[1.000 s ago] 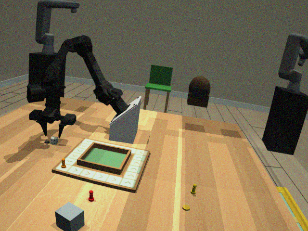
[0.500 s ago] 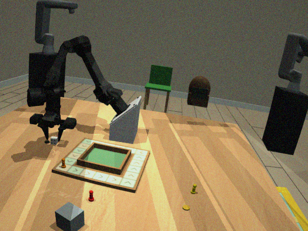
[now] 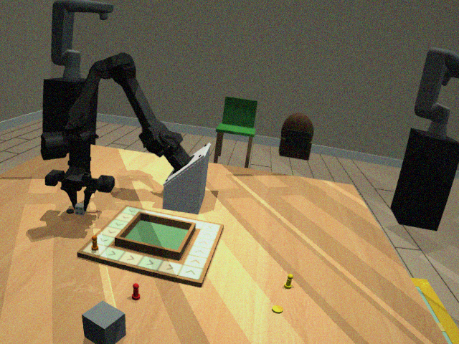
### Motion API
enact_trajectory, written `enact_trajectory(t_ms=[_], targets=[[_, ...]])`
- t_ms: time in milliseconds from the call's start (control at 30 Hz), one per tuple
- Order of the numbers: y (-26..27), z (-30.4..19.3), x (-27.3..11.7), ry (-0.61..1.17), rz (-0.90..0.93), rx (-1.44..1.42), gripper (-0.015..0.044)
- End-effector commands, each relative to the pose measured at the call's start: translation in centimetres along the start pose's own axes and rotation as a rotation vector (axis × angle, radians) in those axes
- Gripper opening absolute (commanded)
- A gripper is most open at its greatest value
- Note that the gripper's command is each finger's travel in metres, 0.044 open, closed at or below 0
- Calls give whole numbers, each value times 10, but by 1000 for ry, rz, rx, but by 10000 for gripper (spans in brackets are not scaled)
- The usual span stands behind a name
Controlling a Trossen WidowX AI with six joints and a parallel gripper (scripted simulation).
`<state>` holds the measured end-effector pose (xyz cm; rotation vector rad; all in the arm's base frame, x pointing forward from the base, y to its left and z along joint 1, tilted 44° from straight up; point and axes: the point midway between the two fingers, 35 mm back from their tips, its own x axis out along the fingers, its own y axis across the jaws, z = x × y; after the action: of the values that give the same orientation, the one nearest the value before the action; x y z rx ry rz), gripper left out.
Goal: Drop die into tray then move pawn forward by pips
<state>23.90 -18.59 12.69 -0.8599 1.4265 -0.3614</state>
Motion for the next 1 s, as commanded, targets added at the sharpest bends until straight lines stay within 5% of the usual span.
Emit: enact_trajectory(t_ms=[0, 667, 967], targets=[[1, 4, -10, -1, 8, -1, 0], [3, 10, -116, -1, 10, -2, 0], [7, 13, -118, 1, 10, -28, 0]])
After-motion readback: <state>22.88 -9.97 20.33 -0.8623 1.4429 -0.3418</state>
